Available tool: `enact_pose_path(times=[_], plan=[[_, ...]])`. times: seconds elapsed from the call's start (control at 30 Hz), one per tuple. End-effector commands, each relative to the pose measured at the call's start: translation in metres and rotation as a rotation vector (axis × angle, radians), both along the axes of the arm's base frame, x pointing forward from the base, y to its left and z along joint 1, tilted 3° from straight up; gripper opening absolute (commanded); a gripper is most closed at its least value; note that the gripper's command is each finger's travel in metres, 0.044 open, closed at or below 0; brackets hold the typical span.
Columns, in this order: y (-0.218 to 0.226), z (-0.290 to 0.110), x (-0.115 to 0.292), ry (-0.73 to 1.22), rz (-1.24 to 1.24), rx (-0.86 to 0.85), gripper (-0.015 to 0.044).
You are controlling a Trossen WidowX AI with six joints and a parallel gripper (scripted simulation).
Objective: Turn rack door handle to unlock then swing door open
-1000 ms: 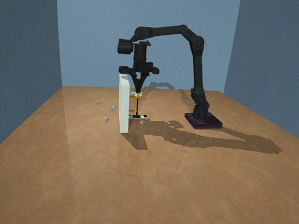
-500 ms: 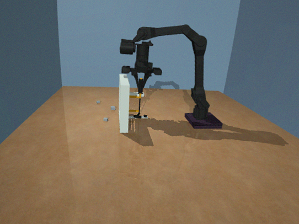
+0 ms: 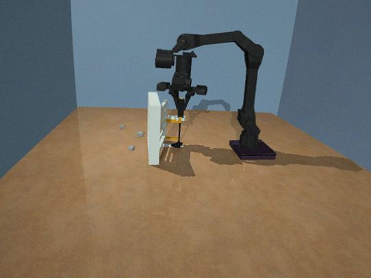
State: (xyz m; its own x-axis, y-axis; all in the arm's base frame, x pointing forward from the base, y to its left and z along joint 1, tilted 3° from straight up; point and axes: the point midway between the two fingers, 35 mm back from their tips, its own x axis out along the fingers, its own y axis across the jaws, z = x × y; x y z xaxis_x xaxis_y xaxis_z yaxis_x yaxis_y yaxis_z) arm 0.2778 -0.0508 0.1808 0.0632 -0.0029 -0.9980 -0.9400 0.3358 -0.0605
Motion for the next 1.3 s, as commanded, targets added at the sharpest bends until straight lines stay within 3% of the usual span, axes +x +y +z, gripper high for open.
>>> enact_pose_path(times=[0.0, 1.27], plan=[[0.005, -0.001, -0.007, -0.007, -0.100, 0.008, 0.0009], [0.069, -0.005, -0.058, -0.003, -0.630, 0.048, 0.0009]])
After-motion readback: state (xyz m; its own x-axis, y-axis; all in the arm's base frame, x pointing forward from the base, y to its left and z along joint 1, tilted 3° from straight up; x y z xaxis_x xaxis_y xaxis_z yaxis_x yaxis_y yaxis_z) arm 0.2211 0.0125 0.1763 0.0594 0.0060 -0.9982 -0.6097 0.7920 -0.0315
